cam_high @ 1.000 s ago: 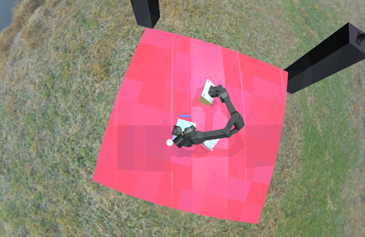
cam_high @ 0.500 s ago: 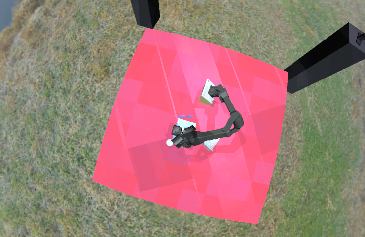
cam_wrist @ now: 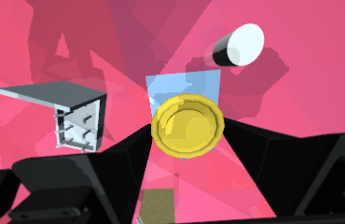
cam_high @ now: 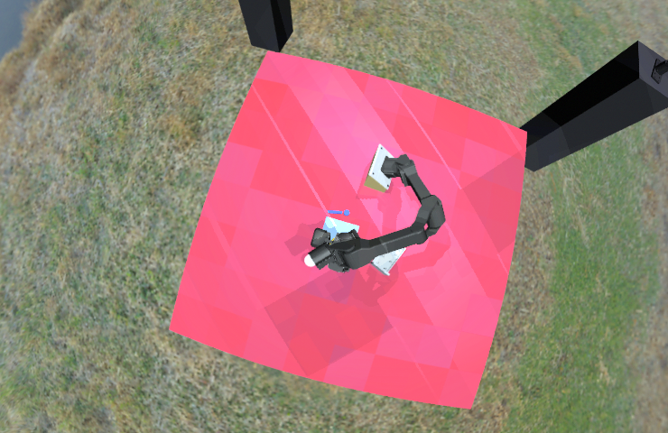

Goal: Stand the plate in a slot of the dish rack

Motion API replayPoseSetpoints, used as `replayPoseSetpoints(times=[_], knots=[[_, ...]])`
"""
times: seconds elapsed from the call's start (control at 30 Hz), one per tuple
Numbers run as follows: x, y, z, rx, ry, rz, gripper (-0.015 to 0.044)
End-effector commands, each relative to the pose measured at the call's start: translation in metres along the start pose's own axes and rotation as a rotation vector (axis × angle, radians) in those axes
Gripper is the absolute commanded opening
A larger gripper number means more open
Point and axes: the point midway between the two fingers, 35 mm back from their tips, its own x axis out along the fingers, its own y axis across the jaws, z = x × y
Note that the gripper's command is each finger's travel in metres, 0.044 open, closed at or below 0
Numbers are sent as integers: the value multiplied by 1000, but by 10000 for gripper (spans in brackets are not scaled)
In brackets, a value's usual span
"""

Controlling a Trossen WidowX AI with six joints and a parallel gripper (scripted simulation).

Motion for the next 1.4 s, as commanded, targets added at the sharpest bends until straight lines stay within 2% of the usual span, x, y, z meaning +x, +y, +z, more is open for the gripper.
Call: replayPoseSetpoints(times=[0.0,0.43,0.63,1.37], knots=[[-24,-1,2,-10,-8,-9,0],[-73,0,1,-12,-6,-2,0],[-79,5,1,11,-7,-2,0],[-95,112,-23,760,-48,-32,0]])
